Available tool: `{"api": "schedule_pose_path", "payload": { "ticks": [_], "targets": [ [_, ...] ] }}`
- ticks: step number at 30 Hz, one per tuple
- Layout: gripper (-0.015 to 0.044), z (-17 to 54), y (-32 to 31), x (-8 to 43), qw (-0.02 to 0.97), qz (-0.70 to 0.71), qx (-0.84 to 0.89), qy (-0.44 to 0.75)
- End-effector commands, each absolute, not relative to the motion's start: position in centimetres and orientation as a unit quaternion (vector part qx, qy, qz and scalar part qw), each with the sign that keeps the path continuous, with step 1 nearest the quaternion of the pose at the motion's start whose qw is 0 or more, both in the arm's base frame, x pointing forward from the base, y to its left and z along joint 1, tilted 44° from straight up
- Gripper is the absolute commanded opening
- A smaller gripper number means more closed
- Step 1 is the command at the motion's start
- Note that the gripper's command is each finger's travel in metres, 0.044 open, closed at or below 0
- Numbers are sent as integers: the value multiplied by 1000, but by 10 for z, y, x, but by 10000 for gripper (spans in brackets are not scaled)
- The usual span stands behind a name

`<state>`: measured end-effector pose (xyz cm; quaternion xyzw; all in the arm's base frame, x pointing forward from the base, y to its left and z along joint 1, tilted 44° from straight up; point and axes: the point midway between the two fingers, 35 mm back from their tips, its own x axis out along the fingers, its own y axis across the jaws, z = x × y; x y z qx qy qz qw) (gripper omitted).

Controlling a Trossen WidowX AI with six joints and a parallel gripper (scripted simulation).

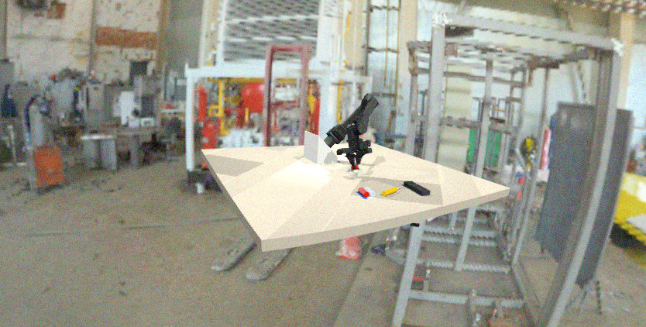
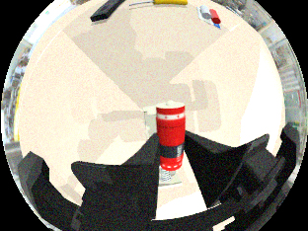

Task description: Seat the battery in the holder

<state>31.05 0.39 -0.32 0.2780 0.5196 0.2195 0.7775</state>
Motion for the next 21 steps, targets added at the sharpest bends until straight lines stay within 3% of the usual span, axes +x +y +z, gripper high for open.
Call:
{"api": "schedule_pose_path", "payload": {
  "ticks": [1,21],
  "targets": [
    [80,-3,5,311,785,216,280,508],
    [80,-8,11,306,811,197,293,467]
  ]
}}
